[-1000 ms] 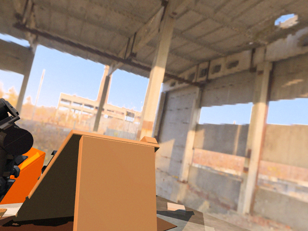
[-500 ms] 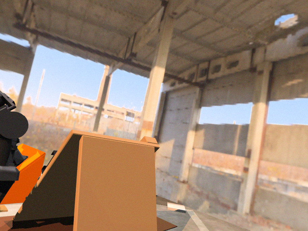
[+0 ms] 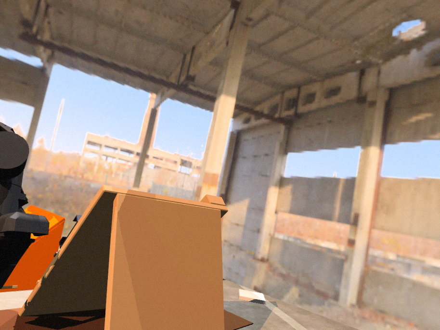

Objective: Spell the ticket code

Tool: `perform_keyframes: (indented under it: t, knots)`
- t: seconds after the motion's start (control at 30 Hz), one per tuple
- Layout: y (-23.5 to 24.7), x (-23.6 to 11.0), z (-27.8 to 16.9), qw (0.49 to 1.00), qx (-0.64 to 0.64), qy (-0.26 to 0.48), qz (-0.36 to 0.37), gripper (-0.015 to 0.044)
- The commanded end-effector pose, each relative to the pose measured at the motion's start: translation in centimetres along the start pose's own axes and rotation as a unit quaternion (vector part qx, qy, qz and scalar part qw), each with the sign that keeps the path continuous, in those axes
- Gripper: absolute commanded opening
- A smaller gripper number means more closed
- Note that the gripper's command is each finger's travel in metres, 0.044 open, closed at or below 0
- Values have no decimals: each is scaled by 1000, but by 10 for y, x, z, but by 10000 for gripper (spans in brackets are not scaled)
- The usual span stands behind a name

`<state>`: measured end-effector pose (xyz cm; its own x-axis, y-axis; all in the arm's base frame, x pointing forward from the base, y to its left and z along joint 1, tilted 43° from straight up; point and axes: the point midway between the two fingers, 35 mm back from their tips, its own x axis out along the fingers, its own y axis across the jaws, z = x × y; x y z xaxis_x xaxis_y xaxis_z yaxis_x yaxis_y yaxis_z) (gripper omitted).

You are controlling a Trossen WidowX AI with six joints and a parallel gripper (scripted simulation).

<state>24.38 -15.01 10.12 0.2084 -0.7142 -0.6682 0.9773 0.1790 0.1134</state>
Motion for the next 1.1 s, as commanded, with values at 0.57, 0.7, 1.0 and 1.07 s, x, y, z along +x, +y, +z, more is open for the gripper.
perform_keyframes:
  t: [0.57,0.7,1.0,1.07]
  knots:
    - [39,-32,17,946,-298,-72,101,0]
    - [45,-38,20,925,-351,-92,114,0]
    - [57,-55,28,865,-463,-145,132,0]
    - [60,-59,30,849,-486,-157,134,0]
